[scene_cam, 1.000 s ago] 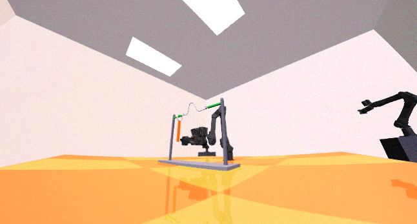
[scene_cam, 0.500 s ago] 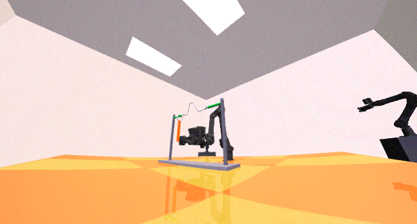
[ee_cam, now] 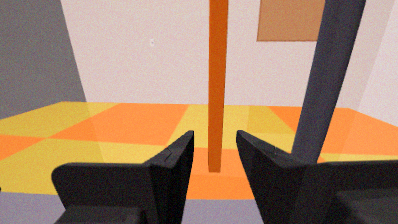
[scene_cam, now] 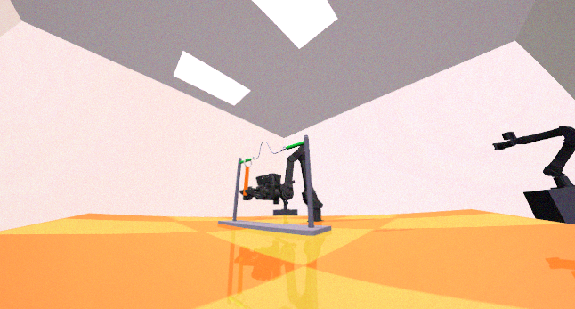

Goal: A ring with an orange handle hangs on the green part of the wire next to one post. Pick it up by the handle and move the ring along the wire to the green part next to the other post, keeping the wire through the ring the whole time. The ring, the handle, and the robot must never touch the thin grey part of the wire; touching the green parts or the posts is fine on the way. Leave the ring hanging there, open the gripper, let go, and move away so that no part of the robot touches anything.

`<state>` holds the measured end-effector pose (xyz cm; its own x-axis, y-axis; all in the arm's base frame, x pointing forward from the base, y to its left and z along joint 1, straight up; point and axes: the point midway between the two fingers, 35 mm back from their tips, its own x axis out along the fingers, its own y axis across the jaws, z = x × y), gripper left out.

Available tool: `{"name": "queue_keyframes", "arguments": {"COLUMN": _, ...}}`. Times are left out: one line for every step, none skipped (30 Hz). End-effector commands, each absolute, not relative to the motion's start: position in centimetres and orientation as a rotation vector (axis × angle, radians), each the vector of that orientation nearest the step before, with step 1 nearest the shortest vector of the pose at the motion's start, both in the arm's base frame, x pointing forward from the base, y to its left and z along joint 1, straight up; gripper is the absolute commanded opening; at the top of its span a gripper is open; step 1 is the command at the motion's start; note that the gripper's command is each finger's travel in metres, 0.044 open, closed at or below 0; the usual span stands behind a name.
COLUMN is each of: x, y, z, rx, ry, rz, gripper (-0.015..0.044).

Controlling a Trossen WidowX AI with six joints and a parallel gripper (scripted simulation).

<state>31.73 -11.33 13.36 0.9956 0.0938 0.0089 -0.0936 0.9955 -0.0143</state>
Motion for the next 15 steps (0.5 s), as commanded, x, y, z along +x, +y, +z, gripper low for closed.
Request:
{"name": "queue_keyframes", "arguments": {"x": 32.48, "y": -11.31, "z": 13.49, "rx": -0.01, "ry": -0.013, "rz": 0.09, "gripper": 0.016}}
{"name": "queue_keyframes", "arguments": {"x": 32.64, "y": -11.26, "z": 13.48, "rx": -0.01, "ry": -0.013, "rz": 0.09, "gripper": 0.016}}
{"name": "queue_keyframes", "arguments": {"x": 32.8, "y": -11.21, "z": 13.48, "rx": -0.01, "ry": -0.013, "rz": 0.09, "gripper": 0.016}}
{"name": "queue_keyframes", "arguments": {"x": 32.96, "y": -11.16, "z": 13.48, "rx": -0.01, "ry": -0.013, "rz": 0.09, "gripper": 0.016}}
{"name": "queue_keyframes", "arguments": {"x": 33.06, "y": -11.12, "z": 13.48, "rx": -0.01, "ry": -0.013, "rz": 0.09, "gripper": 0.016}}
{"name": "queue_keyframes", "arguments": {"x": 33.14, "y": -11.1, "z": 13.48, "rx": -0.01, "ry": -0.013, "rz": 0.09, "gripper": 0.016}}
{"name": "queue_keyframes", "arguments": {"x": 33.18, "y": -11.08, "z": 13.48, "rx": -0.01, "ry": -0.013, "rz": 0.09, "gripper": 0.016}}
{"name": "queue_keyframes", "arguments": {"x": 33.2, "y": -11.08, "z": 13.48, "rx": -0.01, "ry": -0.013, "rz": 0.09, "gripper": 0.016}}
{"name": "queue_keyframes", "arguments": {"x": 33.2, "y": -11.08, "z": 13.48, "rx": -0.01, "ry": -0.013, "rz": 0.09, "gripper": 0.016}}
{"name": "queue_keyframes", "arguments": {"x": 33.2, "y": -11.08, "z": 13.48, "rx": -0.01, "ry": -0.013, "rz": 0.09, "gripper": 0.016}}
{"name": "queue_keyframes", "arguments": {"x": 33.2, "y": -11.08, "z": 13.48, "rx": -0.01, "ry": -0.013, "rz": 0.09, "gripper": 0.016}}
{"name": "queue_keyframes", "arguments": {"x": 33.2, "y": -11.08, "z": 13.48, "rx": -0.01, "ry": -0.013, "rz": 0.09, "gripper": 0.016}}
{"name": "queue_keyframes", "arguments": {"x": 33.2, "y": -11.08, "z": 13.48, "rx": -0.01, "ry": -0.013, "rz": 0.09, "gripper": 0.016}}
{"name": "queue_keyframes", "arguments": {"x": 33.2, "y": -11.08, "z": 13.48, "rx": -0.01, "ry": -0.013, "rz": 0.09, "gripper": 0.016}}
{"name": "queue_keyframes", "arguments": {"x": 33.2, "y": -11.08, "z": 13.48, "rx": -0.01, "ry": -0.013, "rz": 0.09, "gripper": 0.016}}
